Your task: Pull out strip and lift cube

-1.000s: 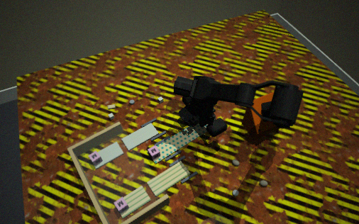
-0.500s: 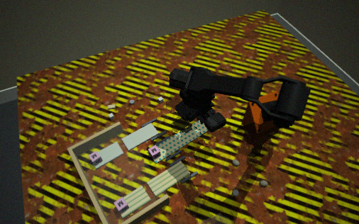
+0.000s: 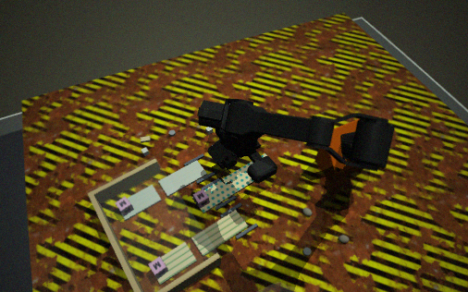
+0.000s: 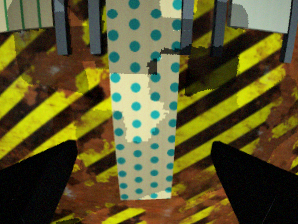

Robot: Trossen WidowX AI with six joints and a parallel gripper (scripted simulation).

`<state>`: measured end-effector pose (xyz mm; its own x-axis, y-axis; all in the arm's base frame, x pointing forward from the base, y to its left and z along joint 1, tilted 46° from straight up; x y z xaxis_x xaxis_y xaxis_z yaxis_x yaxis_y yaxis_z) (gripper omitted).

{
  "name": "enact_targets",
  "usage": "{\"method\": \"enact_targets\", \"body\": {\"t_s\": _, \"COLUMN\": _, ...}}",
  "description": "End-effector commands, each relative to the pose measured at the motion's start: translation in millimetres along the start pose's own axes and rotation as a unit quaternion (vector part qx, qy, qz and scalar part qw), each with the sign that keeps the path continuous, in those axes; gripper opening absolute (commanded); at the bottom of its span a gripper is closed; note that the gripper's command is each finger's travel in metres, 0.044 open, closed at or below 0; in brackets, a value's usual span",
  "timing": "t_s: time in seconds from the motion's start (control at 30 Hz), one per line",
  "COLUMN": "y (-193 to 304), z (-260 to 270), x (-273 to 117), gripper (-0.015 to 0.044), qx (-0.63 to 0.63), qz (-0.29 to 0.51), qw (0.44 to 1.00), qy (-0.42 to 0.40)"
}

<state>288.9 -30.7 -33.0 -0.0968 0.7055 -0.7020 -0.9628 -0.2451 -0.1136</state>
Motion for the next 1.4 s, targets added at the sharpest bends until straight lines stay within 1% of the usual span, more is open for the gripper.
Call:
{"method": "enact_targets", "body": {"t_s": 0.0, "y": -15, "z": 1, "x": -1, "gripper": 0.044, "qx": 0.004, "qz": 0.0, "qw": 1.0, "qy": -0.003}}
{"method": "enact_targets", "body": {"t_s": 1.03, "y": -134, "z": 5, "x": -15, "gripper": 0.044, "qx": 0.002, "qz": -0.003, "qw": 1.0, "qy": -0.003}}
{"method": "enact_targets", "body": {"t_s": 1.27, "y": -135, "z": 5, "x": -6, "gripper": 0.0256, "qx": 0.002, "qz": -0.003, "qw": 1.0, "qy": -0.003}}
{"method": "enact_targets", "body": {"t_s": 1.37, "y": -135, "z": 5, "x": -1, "gripper": 0.025, "qx": 0.002, "qz": -0.003, "qw": 1.0, "qy": -0.003}}
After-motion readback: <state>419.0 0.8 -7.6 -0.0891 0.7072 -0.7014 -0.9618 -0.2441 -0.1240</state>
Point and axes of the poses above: the point midway between the two fingers, 35 mm back from their tips, its own x axis out along the fingers, its own z axis across the jaws, y = z × x, the point moved 3 cm from there along -x, back along the fingers, and after that the axes turned 1 degree about x, right-handed, at the moved point
